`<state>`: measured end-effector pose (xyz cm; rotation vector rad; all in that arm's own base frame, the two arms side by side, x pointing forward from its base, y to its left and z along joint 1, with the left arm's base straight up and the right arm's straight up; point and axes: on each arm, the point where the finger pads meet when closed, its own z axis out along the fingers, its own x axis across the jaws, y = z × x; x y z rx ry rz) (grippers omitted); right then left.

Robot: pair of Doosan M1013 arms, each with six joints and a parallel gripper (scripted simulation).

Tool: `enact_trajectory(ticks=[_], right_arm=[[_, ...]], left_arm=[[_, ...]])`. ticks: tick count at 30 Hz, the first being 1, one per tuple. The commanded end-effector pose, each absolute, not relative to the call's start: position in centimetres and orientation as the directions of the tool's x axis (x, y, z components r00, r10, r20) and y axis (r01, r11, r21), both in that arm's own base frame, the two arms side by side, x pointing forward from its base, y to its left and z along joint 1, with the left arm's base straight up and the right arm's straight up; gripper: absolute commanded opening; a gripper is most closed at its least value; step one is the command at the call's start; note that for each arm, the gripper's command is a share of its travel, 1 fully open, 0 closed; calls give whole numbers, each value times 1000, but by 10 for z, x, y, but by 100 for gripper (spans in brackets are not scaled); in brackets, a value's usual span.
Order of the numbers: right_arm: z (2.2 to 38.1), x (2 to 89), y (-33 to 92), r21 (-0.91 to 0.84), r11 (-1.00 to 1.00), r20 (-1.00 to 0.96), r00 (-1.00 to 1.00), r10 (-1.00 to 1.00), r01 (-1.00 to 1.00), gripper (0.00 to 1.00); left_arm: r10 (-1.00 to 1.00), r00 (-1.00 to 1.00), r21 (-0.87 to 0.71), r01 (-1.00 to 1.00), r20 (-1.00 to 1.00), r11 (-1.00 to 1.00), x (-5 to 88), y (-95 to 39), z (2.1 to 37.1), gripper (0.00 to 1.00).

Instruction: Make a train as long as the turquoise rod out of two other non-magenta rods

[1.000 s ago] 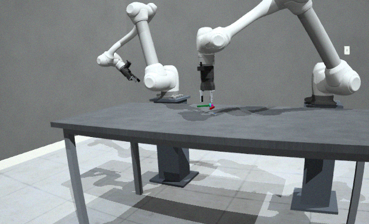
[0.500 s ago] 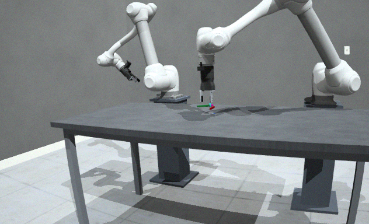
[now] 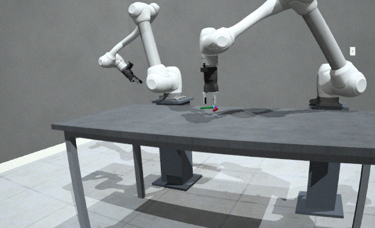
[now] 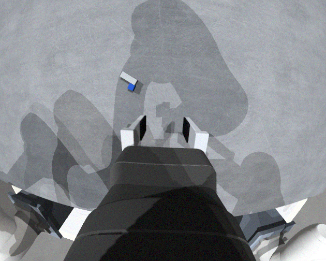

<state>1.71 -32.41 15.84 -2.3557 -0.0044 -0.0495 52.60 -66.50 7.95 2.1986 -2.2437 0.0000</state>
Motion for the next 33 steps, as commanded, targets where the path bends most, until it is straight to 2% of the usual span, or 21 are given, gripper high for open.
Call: enact_trajectory(ticks=[1,29,33], right_arm=[[159,17,-324,-706,-708,38,999,-12,18,100],[159,17,-324,-706,-708,38,999,-12,18,100],[159,17,-324,-706,-708,38,999,-12,18,100]], left_arm=[[-1000,-20,-1,-1000,2,20,526,-665,81,100],[-1000,-21,-1,-1000,2,21,526,-665,81,100],[-996,-87,-2,-996,1,87,524,-664,81,100]])
